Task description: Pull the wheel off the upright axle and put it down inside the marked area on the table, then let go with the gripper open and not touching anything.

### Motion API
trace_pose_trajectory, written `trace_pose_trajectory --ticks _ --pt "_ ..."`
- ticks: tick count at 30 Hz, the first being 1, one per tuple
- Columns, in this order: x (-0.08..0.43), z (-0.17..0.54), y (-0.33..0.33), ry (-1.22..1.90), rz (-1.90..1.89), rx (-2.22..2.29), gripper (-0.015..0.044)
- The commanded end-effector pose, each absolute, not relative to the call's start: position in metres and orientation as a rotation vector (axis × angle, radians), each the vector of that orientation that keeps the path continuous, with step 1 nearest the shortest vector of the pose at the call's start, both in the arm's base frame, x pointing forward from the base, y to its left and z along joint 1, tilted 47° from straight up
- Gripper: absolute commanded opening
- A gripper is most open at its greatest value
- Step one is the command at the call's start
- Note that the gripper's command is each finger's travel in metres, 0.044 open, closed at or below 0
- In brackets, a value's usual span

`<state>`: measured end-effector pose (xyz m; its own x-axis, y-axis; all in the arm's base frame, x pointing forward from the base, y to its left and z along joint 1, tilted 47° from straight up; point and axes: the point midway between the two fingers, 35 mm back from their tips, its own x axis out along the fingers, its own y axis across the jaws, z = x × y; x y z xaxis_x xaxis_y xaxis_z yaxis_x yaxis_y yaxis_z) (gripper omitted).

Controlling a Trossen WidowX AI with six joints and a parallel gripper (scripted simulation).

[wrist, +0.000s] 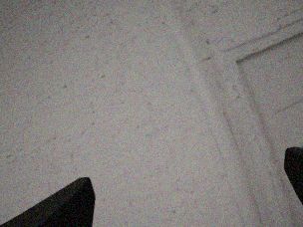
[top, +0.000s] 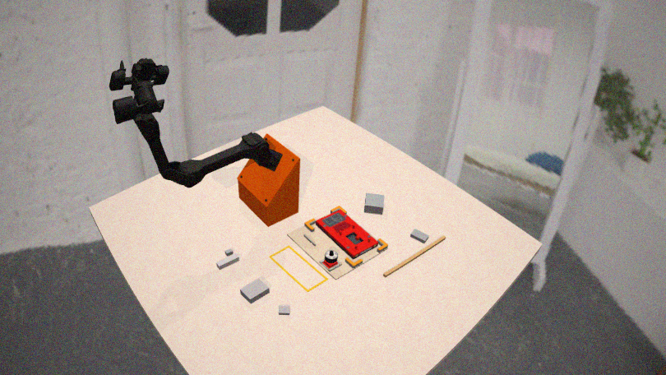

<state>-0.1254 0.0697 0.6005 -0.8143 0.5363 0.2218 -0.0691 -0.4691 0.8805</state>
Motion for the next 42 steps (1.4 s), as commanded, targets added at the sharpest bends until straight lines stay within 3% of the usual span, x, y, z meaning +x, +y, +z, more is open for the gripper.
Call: trace_pose_trajectory --ticks 1,4,22,42 --pt "-0.125 0.6 0.072 1.358 2.311 0.689 0.0374" --pt "-0.113 0.6 0.098 1.377 2.218 0.759 0.03" --pt "0.034 0.547 0.261 1.372 1.448 1.19 0.03" --pt "0.234 0.429 0.298 1.153 0.629 1.457 0.03"
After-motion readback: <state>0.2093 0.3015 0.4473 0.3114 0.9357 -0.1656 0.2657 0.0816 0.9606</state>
